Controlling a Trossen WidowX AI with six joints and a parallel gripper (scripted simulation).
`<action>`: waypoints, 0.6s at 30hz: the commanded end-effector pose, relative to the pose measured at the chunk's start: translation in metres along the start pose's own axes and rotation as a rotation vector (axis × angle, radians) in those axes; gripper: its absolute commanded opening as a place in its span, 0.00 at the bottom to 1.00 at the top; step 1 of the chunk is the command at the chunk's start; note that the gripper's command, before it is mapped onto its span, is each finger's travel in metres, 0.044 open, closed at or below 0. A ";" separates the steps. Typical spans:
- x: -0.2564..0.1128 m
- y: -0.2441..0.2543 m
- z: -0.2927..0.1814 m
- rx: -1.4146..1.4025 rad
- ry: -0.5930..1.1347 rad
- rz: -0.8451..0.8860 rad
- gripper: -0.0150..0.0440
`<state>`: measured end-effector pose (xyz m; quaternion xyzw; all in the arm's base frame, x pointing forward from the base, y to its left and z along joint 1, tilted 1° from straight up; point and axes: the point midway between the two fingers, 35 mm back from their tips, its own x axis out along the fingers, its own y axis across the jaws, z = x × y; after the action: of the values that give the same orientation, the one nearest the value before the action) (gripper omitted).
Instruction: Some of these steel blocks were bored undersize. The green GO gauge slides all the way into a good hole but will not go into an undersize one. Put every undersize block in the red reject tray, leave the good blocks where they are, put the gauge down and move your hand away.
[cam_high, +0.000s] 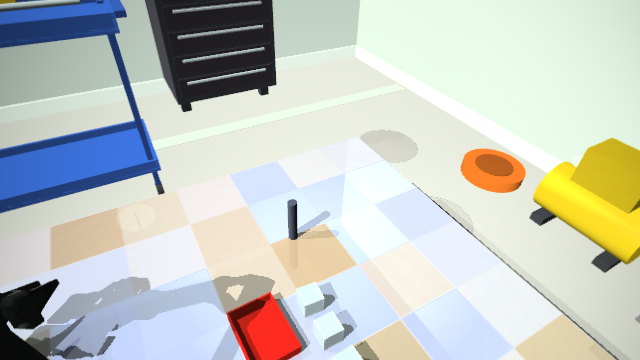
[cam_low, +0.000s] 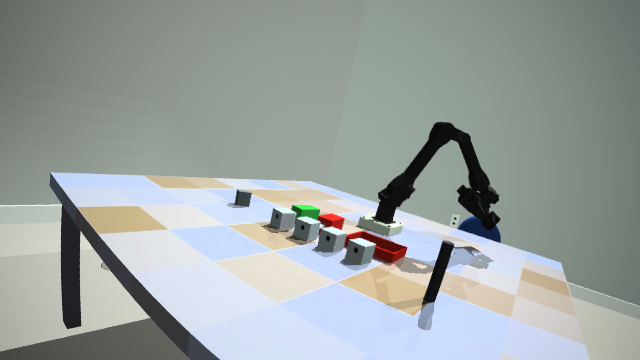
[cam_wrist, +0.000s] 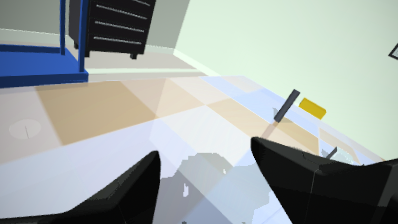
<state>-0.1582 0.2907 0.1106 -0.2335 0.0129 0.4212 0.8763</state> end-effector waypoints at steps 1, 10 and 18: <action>0.037 -0.020 -0.007 0.091 0.127 -0.110 0.76; 0.134 -0.108 -0.039 0.501 0.434 -0.526 0.76; 0.181 -0.199 -0.079 0.902 0.614 -0.910 0.76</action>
<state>0.0894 0.2970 0.0817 0.0050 0.3070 -0.0475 0.9505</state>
